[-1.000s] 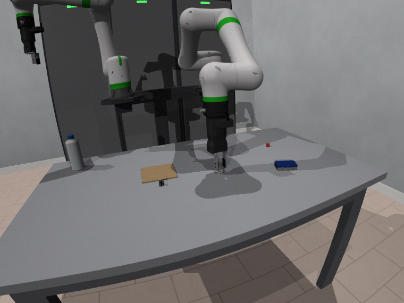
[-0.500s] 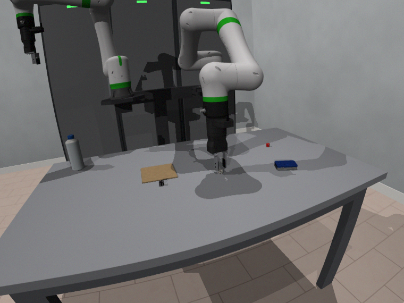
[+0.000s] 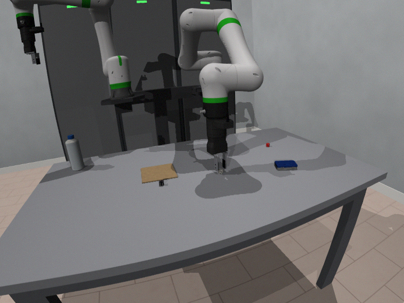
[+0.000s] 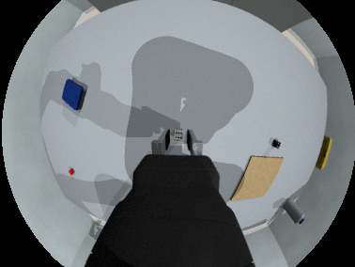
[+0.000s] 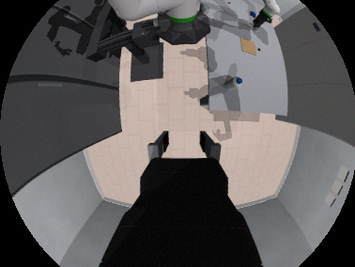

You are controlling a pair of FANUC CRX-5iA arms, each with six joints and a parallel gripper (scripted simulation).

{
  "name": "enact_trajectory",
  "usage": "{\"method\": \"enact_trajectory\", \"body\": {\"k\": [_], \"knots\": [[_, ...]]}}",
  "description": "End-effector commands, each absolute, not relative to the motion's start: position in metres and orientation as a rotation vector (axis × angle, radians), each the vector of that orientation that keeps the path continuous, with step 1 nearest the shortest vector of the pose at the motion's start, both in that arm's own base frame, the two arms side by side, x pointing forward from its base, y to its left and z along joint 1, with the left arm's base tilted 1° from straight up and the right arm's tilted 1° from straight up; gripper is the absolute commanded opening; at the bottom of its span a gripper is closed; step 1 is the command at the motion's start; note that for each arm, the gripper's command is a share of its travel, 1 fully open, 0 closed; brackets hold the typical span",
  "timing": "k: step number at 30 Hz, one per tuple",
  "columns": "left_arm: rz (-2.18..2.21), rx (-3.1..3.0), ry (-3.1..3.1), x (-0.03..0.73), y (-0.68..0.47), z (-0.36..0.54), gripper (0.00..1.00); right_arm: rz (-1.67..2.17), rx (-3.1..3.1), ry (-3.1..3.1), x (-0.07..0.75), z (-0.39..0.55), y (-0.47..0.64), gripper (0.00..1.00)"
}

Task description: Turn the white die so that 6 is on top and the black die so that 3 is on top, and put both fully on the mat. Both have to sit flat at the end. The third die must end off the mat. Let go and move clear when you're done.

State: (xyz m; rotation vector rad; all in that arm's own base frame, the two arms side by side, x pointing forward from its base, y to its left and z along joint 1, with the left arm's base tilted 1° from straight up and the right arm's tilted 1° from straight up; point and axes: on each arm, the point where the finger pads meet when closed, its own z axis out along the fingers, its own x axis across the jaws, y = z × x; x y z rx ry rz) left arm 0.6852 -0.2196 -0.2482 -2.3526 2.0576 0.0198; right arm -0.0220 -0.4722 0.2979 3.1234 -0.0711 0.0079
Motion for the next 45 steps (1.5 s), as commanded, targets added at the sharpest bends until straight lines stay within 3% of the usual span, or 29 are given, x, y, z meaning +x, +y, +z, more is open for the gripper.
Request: {"method": "enact_trajectory", "body": {"k": [1,41,42,45], "knots": [[0.016,-2.352,2.057,0.687,-0.220,-0.249,0.64,0.007,3.121,-0.071,-0.022,0.299,-0.472,1.00],[0.016,-2.352,2.057,0.687,-0.220,-0.265,0.64,0.007,3.121,-0.071,-0.022,0.299,-0.472,1.00],[0.016,-2.352,2.057,0.687,-0.220,-0.265,0.34,0.007,3.121,-0.071,-0.022,0.299,-0.472,1.00],[0.016,-2.352,2.057,0.687,-0.220,-0.265,0.34,0.007,3.121,-0.071,-0.022,0.299,-0.472,1.00]]}}
